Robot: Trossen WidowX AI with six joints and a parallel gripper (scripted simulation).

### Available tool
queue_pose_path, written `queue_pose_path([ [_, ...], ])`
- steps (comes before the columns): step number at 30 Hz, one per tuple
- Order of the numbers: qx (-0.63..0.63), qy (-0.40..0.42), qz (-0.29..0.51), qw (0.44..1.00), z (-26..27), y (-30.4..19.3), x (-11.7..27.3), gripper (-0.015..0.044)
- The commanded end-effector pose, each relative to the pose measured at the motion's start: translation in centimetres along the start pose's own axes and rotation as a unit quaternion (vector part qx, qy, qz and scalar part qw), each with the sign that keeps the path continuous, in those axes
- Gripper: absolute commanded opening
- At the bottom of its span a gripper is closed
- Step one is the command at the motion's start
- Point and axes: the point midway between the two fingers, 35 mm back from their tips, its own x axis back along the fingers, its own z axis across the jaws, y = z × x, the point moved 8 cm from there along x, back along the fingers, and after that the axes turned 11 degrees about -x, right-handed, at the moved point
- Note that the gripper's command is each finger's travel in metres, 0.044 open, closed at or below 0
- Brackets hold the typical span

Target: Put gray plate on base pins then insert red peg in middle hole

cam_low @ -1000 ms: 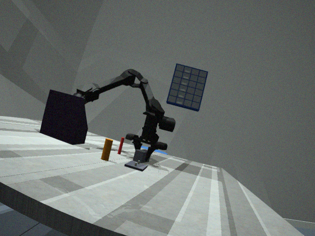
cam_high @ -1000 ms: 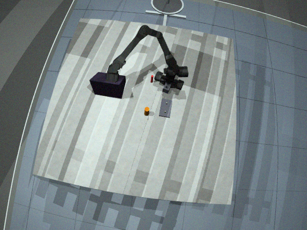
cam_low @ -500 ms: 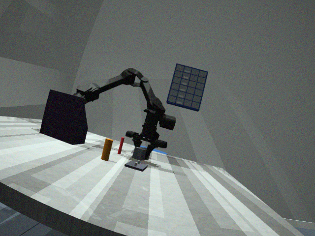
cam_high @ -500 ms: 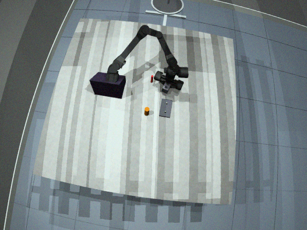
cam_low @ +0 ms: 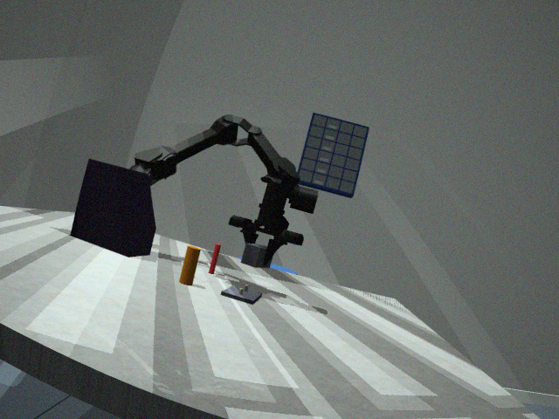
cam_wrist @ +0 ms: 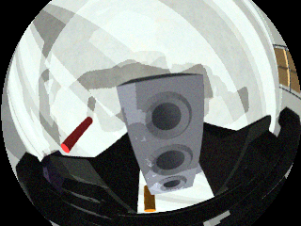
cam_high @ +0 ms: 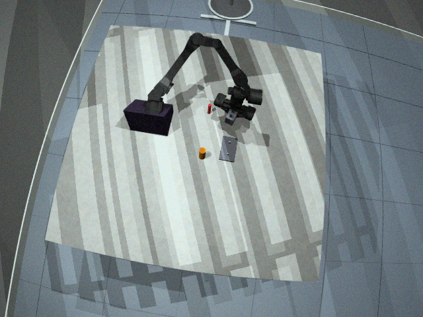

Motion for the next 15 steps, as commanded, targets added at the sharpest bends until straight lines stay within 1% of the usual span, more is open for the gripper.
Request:
queue_pose_path([
  [1, 0.008, -0.007, -0.003, 1.000, 0.0, 0.4, 1.8, 0.0000],
  [15, 0.008, -0.006, -0.004, 1.000, 0.5, 0.2, 6.3, 0.0000],
])
